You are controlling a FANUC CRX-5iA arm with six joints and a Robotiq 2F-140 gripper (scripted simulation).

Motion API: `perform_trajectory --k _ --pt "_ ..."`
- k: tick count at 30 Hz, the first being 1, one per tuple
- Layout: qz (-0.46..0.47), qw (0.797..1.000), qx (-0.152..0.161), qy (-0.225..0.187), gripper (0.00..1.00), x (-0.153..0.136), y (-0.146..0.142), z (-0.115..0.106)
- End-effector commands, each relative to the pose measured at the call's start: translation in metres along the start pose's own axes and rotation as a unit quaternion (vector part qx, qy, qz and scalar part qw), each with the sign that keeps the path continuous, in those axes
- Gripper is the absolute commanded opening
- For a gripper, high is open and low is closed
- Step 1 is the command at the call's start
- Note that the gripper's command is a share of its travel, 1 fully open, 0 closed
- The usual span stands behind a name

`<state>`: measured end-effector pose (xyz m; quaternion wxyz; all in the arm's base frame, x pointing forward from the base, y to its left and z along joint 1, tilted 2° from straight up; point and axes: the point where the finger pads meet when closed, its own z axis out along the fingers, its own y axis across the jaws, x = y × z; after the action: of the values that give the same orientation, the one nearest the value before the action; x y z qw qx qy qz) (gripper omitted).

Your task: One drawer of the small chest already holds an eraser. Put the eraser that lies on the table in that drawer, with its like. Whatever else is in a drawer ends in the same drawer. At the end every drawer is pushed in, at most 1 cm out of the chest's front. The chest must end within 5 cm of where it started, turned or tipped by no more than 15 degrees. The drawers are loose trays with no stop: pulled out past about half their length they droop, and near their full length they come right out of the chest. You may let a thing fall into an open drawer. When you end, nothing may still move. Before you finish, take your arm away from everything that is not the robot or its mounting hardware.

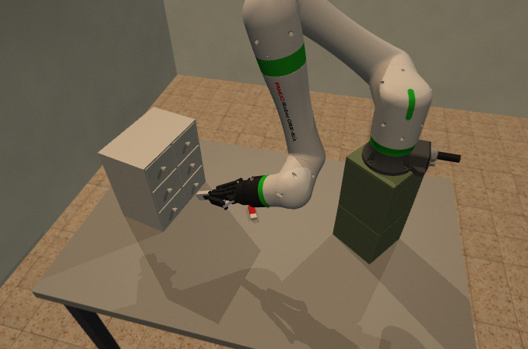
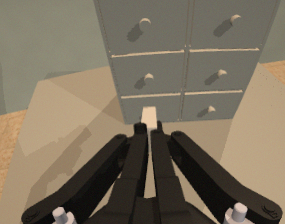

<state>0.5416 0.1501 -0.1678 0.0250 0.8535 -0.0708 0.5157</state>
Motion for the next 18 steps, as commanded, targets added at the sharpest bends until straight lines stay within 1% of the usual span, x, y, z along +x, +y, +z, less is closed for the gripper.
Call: perform_trajectory --k 1,3,5,10,13,14,16,18 --pt "-0.001 0.998 0.0 -0.057 0.0 0.001 0.0 -0.013" --pt "-0.001 0.996 0.0 -0.09 0.0 0.003 0.0 -0.021" --pt "-0.001 0.996 0.0 -0.09 0.0 0.003 0.0 -0.021" --pt "-0.001 0.982 0.0 -0.187 0.0 0.009 0.0 -0.043" --pt "-0.001 0.965 0.0 -0.262 0.0 0.014 0.0 -0.06" --pt "-0.001 0.96 -0.001 -0.28 0.0 0.015 0.001 -0.064" --pt "-0.001 0.953 -0.001 -0.305 0.0 0.017 0.0 -0.07" --pt "-0.001 0.948 -0.001 -0.32 0.0 0.019 0.0 -0.073"
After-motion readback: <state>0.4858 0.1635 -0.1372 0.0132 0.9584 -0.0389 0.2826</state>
